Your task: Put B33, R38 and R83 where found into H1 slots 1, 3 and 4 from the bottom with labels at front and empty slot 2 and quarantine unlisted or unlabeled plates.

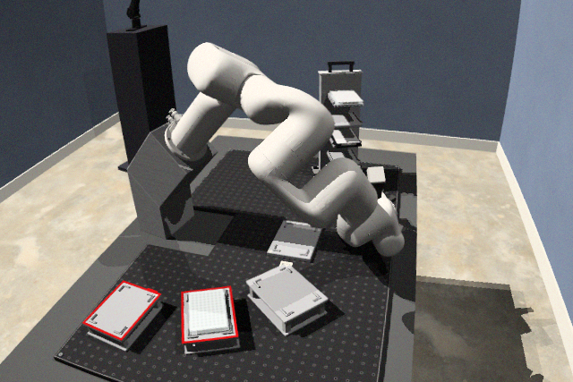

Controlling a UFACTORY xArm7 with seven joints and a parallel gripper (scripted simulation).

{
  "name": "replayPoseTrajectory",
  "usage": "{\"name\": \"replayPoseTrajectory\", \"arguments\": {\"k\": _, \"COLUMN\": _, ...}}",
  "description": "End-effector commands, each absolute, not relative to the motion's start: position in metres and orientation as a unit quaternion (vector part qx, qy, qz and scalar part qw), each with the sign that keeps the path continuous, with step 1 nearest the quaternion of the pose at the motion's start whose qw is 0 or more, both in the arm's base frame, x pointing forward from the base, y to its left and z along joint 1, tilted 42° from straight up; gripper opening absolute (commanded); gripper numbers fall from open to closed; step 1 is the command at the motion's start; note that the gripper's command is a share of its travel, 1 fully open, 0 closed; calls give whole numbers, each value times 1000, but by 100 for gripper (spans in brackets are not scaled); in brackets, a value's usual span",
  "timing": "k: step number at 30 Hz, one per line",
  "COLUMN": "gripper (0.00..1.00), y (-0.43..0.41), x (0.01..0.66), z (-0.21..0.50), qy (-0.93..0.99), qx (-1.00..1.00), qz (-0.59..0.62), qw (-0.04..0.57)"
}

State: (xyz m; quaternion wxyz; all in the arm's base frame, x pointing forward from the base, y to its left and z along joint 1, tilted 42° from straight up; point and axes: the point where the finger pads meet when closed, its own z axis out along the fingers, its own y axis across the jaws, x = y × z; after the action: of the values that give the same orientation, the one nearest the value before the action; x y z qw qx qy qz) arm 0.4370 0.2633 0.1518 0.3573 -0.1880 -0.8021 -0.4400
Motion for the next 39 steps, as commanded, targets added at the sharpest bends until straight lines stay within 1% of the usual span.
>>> {"name": "replayPoseTrajectory", "arguments": {"k": 1, "gripper": 0, "y": 264, "x": 437, "z": 153, "qy": -803, "qx": -187, "qz": -440, "qw": 357}}
{"name": "replayPoseTrajectory", "arguments": {"k": 39, "gripper": 0, "y": 264, "x": 443, "z": 146, "qy": -802, "qx": -187, "qz": -440, "qw": 357}}
